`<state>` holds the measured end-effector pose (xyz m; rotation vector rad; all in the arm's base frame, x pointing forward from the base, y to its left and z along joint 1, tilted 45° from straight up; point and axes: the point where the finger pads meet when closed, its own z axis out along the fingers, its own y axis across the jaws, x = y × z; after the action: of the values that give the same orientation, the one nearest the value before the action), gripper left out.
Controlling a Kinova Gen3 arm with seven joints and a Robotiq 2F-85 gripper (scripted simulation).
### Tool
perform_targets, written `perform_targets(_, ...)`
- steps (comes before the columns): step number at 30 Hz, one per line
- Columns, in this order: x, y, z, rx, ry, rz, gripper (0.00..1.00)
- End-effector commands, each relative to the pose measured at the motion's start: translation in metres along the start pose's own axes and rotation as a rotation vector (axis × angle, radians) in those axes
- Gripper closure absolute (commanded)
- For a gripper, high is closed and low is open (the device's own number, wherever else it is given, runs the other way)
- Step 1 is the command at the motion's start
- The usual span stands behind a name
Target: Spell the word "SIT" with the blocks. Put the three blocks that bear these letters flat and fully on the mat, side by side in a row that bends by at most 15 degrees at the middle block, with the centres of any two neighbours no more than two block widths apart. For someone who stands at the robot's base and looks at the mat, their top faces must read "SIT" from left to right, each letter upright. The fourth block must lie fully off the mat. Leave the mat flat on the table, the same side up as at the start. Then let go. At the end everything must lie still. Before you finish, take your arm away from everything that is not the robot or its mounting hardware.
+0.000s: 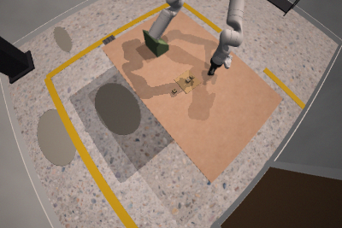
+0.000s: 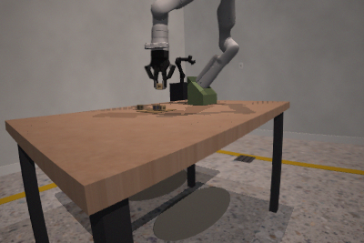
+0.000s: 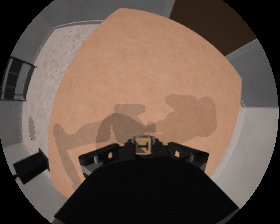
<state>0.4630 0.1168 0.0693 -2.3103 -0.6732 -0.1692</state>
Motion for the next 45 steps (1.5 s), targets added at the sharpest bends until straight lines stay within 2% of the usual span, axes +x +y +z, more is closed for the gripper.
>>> perform_targets(1, -0.008, 0.01, -0.002, 0.001, 0.007, -0.015, 0.79)
perform_targets(15, -0.06, 0.054, -0.001, 0.003, 0.005, -0.419, 0.79)
perform_targets(17, -0.06, 0.054, -0.001, 0.003, 0.005, -0.419, 0.79)
perform_targets(32, -0.107, 0.083, 0.002, 0.01, 0.021, -0.798, 0.79)
perform_targets(45, -0.128, 0.093, 0.005, 0.011, 0.035, -0.979, 0.79)
